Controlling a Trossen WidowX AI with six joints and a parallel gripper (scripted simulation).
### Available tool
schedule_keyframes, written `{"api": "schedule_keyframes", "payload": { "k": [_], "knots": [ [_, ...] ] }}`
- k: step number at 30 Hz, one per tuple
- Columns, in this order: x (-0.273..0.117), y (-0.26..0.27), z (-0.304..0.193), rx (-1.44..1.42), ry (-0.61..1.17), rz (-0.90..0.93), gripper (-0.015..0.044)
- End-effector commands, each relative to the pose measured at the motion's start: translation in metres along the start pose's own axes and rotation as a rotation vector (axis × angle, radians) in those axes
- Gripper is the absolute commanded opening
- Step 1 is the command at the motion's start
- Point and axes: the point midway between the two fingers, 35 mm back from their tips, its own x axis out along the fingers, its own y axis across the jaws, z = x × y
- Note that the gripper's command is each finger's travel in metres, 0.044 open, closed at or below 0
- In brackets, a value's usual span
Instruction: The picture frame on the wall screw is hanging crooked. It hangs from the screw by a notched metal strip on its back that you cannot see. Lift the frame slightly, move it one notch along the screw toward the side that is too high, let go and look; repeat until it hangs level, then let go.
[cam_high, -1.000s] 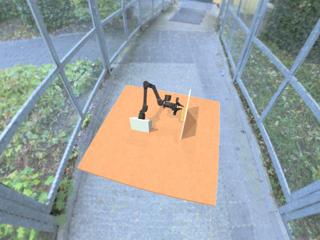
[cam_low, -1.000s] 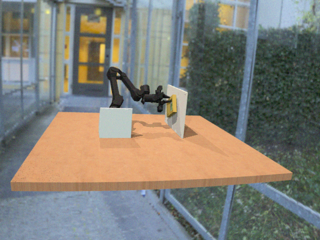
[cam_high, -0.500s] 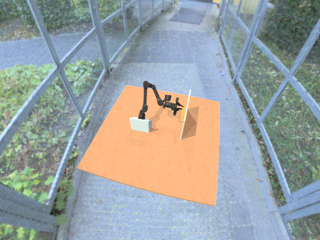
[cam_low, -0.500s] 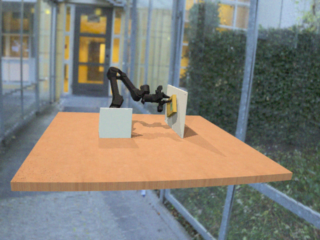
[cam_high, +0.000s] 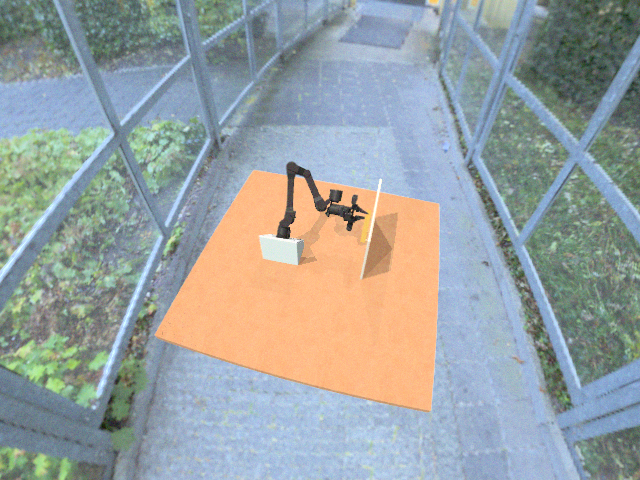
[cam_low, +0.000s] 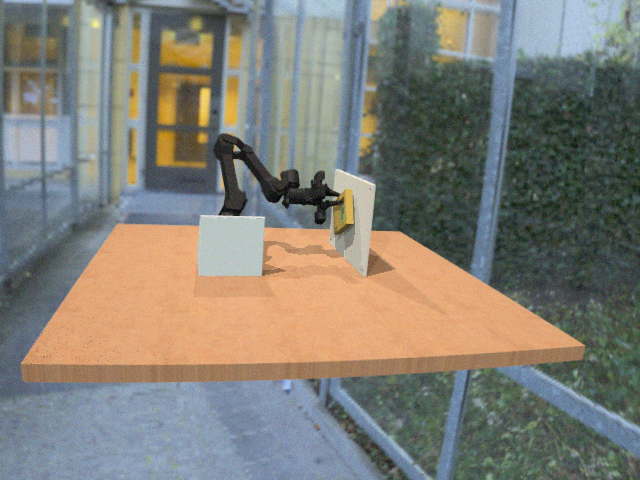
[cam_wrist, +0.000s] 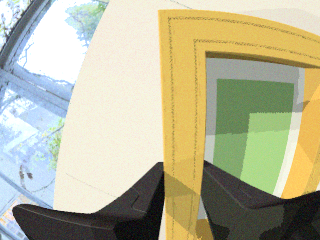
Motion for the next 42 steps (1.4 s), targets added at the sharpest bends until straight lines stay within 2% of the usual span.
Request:
{"api": "schedule_keyframes", "payload": {
  "k": [1,42],
  "knots": [
    [0.000,0.002,0.003,-0.003,-0.007,0.010,0.0000],
    [0.000,-0.008,-0.001,0.000,0.005,0.000,0.0000]
  ]
}}
